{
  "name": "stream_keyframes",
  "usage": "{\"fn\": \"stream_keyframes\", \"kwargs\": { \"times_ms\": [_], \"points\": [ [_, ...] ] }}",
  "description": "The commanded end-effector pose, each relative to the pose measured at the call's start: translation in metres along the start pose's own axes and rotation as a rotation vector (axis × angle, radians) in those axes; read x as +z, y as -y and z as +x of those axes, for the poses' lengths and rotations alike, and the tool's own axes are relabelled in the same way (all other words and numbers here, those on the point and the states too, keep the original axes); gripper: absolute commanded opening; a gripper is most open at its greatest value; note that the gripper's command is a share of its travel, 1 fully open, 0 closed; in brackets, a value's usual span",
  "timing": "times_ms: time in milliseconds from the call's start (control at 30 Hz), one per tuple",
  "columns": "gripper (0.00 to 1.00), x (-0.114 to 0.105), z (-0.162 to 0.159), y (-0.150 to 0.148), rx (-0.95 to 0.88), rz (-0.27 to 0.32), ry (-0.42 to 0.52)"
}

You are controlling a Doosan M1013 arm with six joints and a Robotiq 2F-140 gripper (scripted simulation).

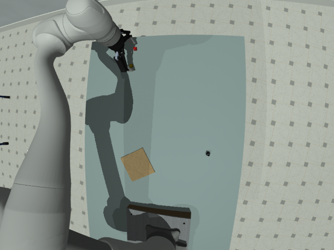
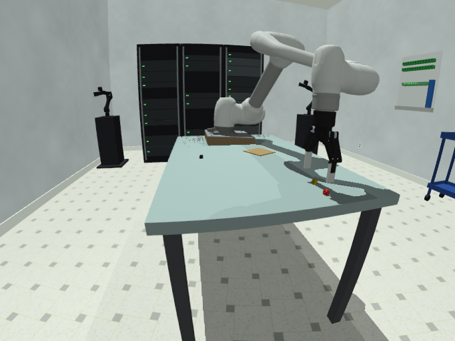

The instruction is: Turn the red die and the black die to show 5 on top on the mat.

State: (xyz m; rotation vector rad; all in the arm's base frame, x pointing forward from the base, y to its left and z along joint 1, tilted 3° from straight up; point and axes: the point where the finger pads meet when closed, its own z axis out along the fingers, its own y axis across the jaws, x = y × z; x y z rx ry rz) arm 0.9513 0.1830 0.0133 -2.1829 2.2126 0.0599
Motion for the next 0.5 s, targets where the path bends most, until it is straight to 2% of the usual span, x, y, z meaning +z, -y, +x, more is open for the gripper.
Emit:
{"fn": "stream_keyframes", "kwargs": {
  "times_ms": [0, 167, 467],
  "points": [
    [1.0, 0.0, -0.004, -0.026, 0.0, 0.003, 0.001],
    [1.0, 0.0, -0.006, -0.041, 0.0, 0.003, 0.001],
    [1.0, 0.0, -0.006, -0.042, 0.0, 0.003, 0.001]
  ]
}}
